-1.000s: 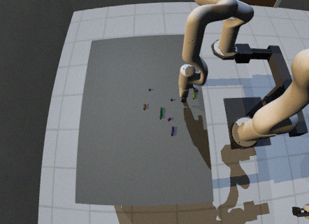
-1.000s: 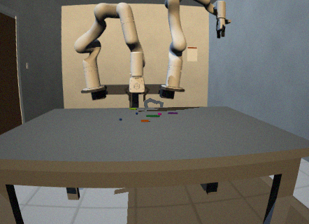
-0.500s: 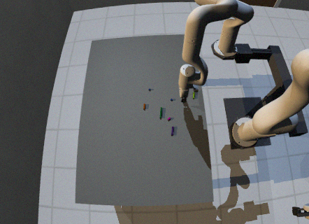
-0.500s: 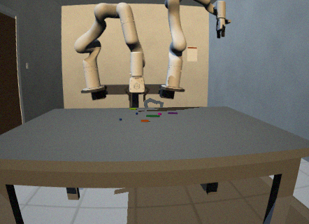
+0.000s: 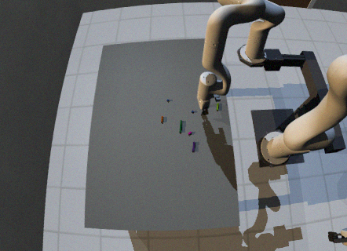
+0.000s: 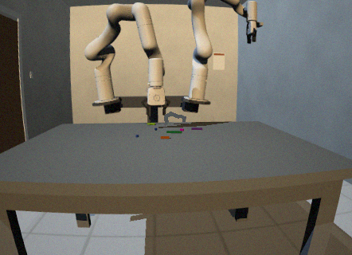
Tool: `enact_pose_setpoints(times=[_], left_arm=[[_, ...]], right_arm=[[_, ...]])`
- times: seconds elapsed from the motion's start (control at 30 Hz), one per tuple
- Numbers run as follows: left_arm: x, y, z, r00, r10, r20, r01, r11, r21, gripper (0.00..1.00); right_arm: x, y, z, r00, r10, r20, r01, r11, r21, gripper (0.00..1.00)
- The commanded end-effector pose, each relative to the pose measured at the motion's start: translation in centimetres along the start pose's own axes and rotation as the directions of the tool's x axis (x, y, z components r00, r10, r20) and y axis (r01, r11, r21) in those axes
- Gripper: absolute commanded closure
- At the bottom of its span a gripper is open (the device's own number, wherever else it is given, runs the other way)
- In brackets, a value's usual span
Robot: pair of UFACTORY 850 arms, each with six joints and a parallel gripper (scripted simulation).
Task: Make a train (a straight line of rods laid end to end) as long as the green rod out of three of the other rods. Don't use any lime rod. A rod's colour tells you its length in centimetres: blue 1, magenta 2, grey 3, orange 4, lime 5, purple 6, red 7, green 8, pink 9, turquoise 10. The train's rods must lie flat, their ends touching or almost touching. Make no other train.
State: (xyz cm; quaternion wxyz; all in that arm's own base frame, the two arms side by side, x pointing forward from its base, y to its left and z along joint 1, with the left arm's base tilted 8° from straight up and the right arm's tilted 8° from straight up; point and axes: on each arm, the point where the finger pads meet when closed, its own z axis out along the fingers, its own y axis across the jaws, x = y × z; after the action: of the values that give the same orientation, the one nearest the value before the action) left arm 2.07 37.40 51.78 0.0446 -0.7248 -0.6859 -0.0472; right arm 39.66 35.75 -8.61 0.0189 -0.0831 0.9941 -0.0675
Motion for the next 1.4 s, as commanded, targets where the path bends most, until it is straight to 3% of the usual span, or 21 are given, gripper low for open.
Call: enact_pose_setpoints(times=[0.0, 0.4, 0.6, 0.63, 1.37], left_arm=[[0.0, 0.0, -0.1, 1.000, 0.000, -0.002, 0.000, 1.000, 0.000, 0.00], [0.0, 0.0, -0.1, 1.000, 0.000, -0.002, 0.000, 1.000, 0.000, 0.00], [0.0, 0.0, -0.1, 1.000, 0.000, -0.002, 0.000, 1.000, 0.000, 0.00], [0.0, 0.0, -0.1, 1.000, 0.000, -0.002, 0.000, 1.000, 0.000, 0.00], [0.0, 0.0, -0.1, 1.000, 0.000, -0.002, 0.000, 1.000, 0.000, 0.00]], right_arm=[[-1.8, -0.3, -0.2, 0.986, -0.166, -0.015, 0.166, 0.986, -0.007, 0.00], [-5.2, -1.1, -0.5, 0.876, -0.482, -0.012, 0.481, 0.876, -0.013, 0.00], [-5.5, -1.3, -0.6, 0.859, -0.511, -0.012, 0.511, 0.859, -0.014, 0.00], [-5.5, -1.3, -0.6, 0.859, -0.511, -0.012, 0.511, 0.859, -0.014, 0.74], [-5.5, -1.3, -0.6, 0.859, -0.511, -0.012, 0.511, 0.859, -0.014, 0.74]])
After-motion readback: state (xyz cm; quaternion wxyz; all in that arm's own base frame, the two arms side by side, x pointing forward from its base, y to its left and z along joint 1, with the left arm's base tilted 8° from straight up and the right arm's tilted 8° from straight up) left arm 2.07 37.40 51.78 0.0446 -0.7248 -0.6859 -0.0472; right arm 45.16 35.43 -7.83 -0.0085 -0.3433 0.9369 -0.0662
